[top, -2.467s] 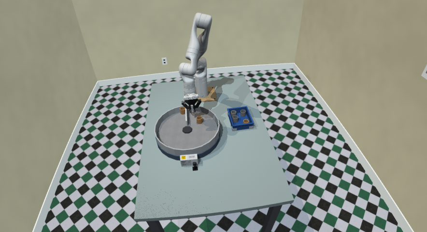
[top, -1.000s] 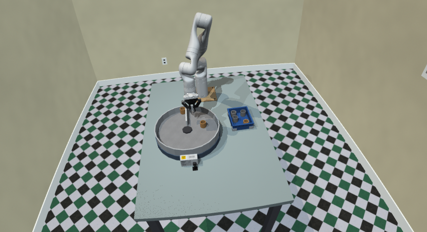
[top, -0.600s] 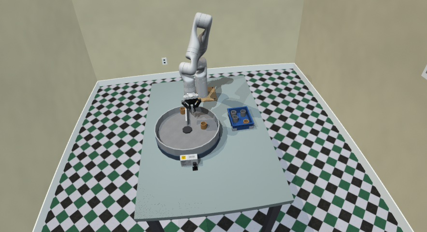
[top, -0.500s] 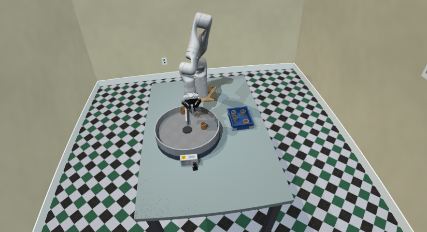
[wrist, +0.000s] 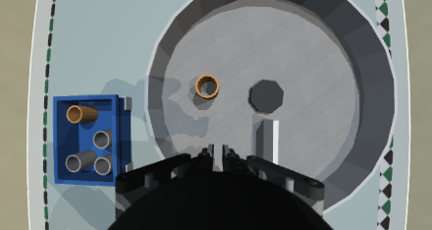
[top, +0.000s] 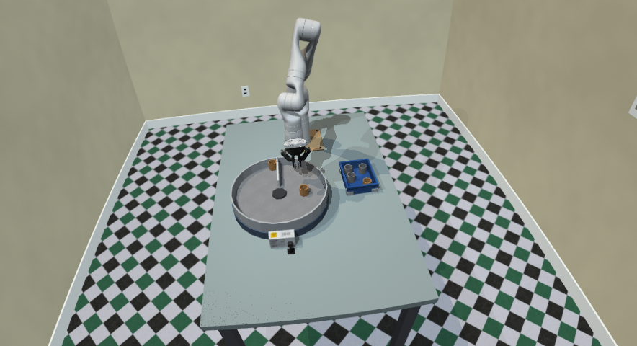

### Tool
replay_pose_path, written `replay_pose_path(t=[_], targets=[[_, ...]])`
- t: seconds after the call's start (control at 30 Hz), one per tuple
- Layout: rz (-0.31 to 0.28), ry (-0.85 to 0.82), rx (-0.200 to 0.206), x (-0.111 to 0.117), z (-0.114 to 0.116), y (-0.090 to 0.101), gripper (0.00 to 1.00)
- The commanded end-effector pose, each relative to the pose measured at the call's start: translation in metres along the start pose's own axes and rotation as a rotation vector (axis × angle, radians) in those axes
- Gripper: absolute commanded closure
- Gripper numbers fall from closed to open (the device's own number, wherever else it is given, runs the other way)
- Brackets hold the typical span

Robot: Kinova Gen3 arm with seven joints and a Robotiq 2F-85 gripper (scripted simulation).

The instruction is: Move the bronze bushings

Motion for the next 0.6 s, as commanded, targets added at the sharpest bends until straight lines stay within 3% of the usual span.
replay_pose_path(t=[0.0, 0.4, 0.47, 0.57], targets=[[0.002, 0.021, -0.004, 0.011, -0.037, 0.002, 0.88], [0.001, 0.021, -0.004, 0.038, -0.150, 0.000, 0.88], [0.001, 0.021, -0.004, 0.038, -0.150, 0.000, 0.88], [0.001, 0.022, -0.005, 0.047, -0.189, 0.000, 0.88]])
Point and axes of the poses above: the point where the finger pads meet when closed, its own y axis back along the fingers, its own z axis across the jaws, x = y × z, the point moved 7 cm from there along y, back along the fingers, and after that the axes turned 7 degrees about y, right-handed, at the moved point
